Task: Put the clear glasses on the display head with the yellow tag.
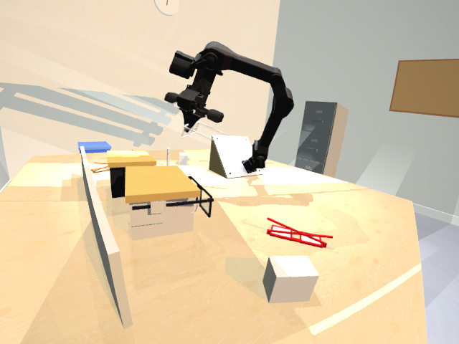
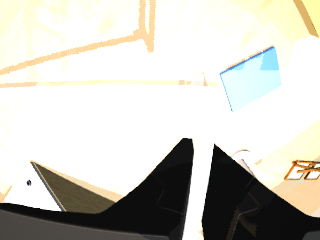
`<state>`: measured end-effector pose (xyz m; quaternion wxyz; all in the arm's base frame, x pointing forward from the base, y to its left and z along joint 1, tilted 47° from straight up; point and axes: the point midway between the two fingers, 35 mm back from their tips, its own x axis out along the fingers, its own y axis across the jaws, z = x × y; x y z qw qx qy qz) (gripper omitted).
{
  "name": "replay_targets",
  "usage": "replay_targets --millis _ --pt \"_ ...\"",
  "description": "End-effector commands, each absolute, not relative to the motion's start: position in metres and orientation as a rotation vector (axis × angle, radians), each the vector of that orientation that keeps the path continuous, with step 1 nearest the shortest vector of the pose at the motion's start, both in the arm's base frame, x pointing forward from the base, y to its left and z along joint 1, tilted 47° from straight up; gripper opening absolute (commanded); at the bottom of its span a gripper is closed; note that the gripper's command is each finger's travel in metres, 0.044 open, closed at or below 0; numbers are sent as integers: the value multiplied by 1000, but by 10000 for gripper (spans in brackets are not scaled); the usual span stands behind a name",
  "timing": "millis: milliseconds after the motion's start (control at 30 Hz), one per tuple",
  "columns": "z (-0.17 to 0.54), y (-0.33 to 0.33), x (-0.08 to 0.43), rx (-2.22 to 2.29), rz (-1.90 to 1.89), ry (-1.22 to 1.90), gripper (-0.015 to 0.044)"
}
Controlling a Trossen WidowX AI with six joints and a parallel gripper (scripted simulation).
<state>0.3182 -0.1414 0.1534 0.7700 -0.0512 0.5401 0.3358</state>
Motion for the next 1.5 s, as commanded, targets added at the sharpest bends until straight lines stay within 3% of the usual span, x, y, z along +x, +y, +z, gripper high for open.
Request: replay_targets --millis 0,700,1467 --pt "162 -135 314 -39 646 1210 0" --pt "213 -100 292 381 168 1277 0" --pt "257 -62 257 899 -305 1154 0"
